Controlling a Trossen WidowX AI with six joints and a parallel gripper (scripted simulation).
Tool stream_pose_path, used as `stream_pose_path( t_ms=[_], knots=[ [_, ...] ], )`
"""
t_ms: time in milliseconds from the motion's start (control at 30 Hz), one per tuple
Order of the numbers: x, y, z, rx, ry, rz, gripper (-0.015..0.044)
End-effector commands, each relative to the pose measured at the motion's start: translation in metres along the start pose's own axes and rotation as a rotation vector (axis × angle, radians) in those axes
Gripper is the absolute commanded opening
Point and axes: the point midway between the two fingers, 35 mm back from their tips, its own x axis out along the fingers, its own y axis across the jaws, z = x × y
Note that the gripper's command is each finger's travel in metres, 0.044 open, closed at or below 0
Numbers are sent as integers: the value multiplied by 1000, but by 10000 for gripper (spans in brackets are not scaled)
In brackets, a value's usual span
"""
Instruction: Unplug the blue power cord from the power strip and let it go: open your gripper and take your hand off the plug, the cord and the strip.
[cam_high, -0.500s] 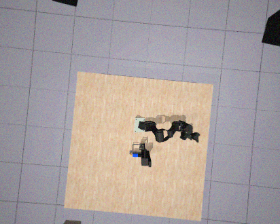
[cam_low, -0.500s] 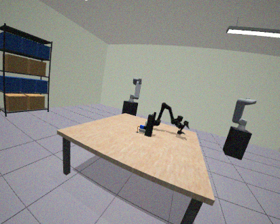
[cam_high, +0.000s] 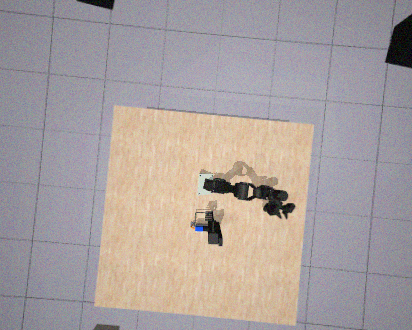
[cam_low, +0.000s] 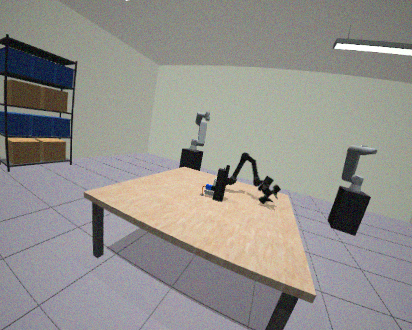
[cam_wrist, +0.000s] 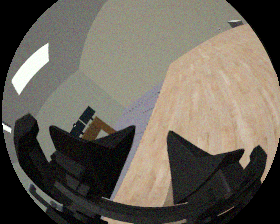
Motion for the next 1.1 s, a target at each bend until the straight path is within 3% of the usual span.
stream_pose_path(
  t_ms=[0,300,567,800,1067],
  knots=[
    [31,-17,17,-168,-47,-50,160],
    [86,-69,80,-484,-138,-249,160],
    [112,-117,163,-670,-200,-489,160],
    [110,-157,249,-750,-240,-732,160],
    [82,-190,334,-743,-265,-972,160]
  ],
)
